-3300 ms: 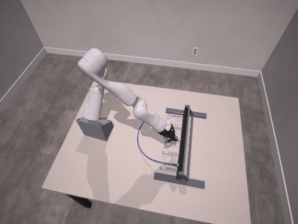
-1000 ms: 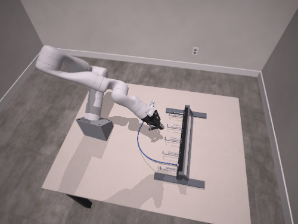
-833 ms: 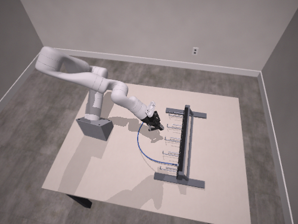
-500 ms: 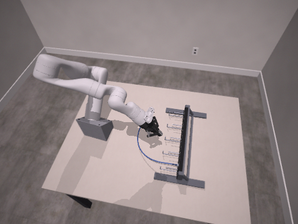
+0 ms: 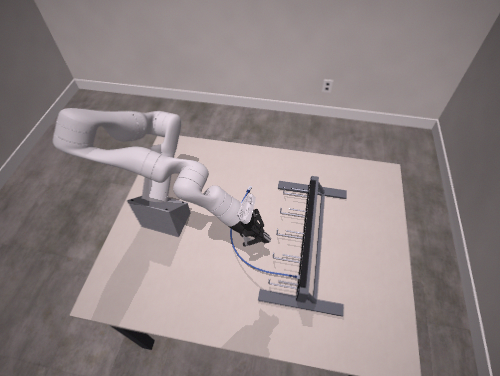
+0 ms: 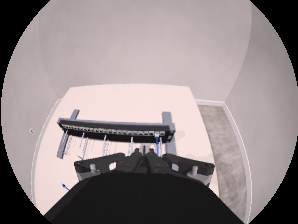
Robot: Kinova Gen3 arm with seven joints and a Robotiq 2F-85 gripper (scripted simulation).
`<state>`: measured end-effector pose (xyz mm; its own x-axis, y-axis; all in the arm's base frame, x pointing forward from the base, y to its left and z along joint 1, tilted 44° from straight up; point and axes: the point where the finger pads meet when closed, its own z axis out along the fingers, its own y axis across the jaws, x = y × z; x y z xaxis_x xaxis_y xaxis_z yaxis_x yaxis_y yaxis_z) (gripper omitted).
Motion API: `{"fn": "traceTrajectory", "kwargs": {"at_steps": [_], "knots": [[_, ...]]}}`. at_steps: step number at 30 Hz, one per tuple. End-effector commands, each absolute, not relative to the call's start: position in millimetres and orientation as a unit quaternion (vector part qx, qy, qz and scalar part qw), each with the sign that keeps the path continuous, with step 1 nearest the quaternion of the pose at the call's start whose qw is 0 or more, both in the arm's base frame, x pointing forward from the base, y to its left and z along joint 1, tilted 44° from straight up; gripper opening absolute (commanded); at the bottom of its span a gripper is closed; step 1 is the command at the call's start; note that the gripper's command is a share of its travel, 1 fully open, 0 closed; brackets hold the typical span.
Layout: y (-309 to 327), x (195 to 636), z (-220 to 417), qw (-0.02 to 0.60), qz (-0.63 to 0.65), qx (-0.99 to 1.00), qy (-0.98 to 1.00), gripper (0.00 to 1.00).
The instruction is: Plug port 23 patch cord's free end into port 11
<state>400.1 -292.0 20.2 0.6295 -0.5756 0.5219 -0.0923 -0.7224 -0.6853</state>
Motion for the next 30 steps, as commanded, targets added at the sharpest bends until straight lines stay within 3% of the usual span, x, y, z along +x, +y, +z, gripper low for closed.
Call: {"fn": "traceTrajectory", "kwargs": {"at_steps": [1,13,30], "knots": [[-295.4,400.9,17.4,0.318,-0.384,-0.843,0.201,0.00],[-291.5,409.6,11.4,0.318,-0.384,-0.843,0.201,0.00],[-249.0,495.9,-44.5,0.318,-0.384,-0.843,0.201,0.00]]}}
